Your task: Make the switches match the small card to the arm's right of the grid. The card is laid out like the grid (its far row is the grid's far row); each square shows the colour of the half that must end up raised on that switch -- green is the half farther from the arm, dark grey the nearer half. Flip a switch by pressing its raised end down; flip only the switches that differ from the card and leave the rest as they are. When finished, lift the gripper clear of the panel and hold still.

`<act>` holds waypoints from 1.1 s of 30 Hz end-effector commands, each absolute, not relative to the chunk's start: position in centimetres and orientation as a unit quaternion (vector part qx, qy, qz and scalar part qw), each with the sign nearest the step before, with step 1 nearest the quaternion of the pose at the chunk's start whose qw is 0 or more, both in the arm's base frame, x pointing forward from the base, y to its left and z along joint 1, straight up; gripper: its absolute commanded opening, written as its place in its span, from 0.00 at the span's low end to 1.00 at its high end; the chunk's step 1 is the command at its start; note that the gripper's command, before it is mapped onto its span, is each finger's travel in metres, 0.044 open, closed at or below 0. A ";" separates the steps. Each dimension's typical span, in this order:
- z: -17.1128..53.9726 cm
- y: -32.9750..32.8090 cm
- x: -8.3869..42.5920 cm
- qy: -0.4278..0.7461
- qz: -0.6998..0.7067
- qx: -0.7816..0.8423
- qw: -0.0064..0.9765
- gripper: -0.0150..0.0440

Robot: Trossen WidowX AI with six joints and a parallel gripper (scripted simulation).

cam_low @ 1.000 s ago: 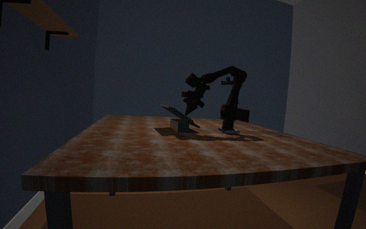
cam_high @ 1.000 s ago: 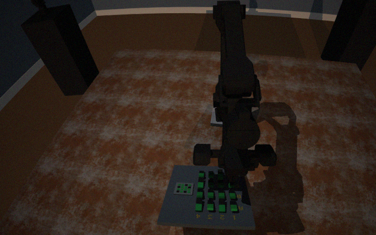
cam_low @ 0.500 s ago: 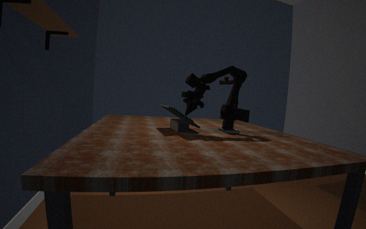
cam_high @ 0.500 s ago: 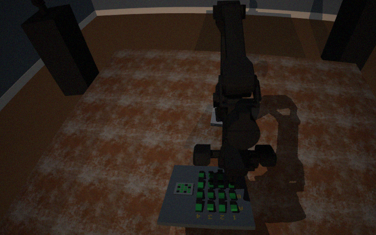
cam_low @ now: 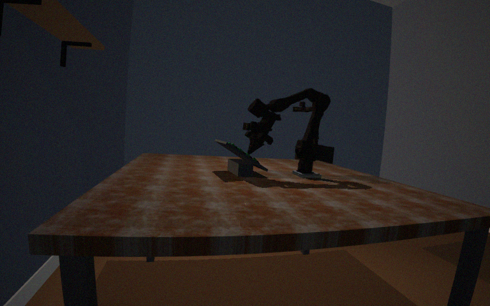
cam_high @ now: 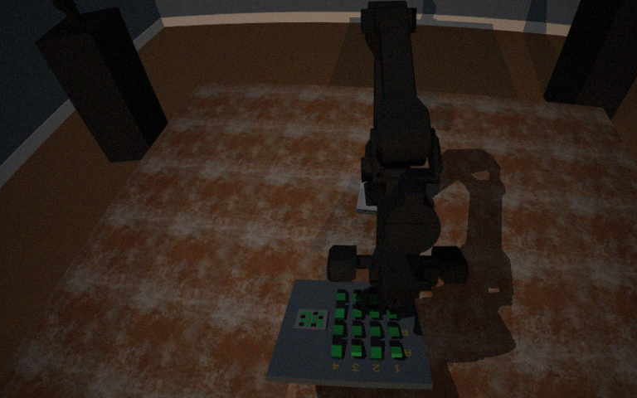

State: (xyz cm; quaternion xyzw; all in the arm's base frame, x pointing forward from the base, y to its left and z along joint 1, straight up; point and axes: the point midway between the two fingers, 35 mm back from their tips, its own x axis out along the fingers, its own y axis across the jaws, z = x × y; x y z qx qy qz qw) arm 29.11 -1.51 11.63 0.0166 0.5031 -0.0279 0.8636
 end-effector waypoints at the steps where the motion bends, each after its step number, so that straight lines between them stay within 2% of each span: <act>1: 11.4 -1.6 29.1 0.505 -0.031 0.018 0.863 0.25; 28: 11.1 -1.6 29.3 0.505 -0.031 0.018 0.863 0.25; 33: 15.9 -1.4 26.6 0.496 -0.031 0.017 0.868 0.25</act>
